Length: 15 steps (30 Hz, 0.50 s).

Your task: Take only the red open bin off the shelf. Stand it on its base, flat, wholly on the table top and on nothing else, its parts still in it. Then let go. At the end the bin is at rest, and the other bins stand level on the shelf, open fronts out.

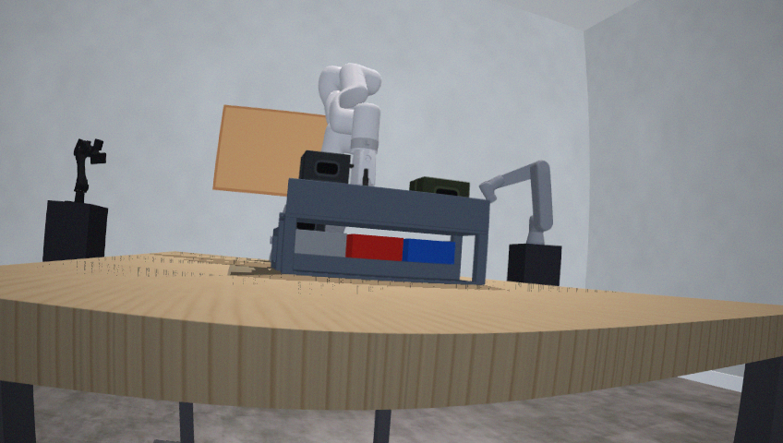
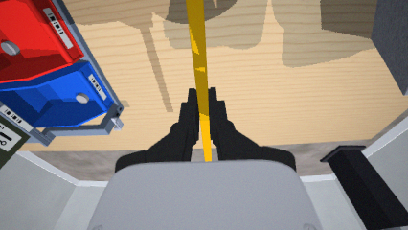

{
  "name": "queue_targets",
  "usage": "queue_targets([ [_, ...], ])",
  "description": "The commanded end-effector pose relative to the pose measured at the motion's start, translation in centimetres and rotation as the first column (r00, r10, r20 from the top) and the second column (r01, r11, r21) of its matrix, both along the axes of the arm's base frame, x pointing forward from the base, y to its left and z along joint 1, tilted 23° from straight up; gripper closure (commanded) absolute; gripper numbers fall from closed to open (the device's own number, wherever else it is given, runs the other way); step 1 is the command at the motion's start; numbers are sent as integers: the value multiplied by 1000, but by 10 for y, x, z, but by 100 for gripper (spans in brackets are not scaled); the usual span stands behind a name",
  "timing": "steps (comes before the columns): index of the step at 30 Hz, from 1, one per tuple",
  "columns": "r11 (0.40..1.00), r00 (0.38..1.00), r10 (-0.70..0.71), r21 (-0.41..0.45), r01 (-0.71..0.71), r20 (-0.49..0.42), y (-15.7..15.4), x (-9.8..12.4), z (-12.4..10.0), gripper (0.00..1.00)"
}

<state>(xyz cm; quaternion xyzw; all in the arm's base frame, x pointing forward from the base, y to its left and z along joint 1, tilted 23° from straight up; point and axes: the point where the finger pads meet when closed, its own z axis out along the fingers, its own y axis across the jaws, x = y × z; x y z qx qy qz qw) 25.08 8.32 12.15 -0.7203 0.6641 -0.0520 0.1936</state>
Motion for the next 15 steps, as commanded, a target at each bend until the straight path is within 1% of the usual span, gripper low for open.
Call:
queue_targets([
  [1, 1000, 1000, 0, 1, 0, 3, 0, 1, 1, 100],
  [15, 1000, 1000, 0, 1, 0, 3, -6, 1, 0, 100],
])
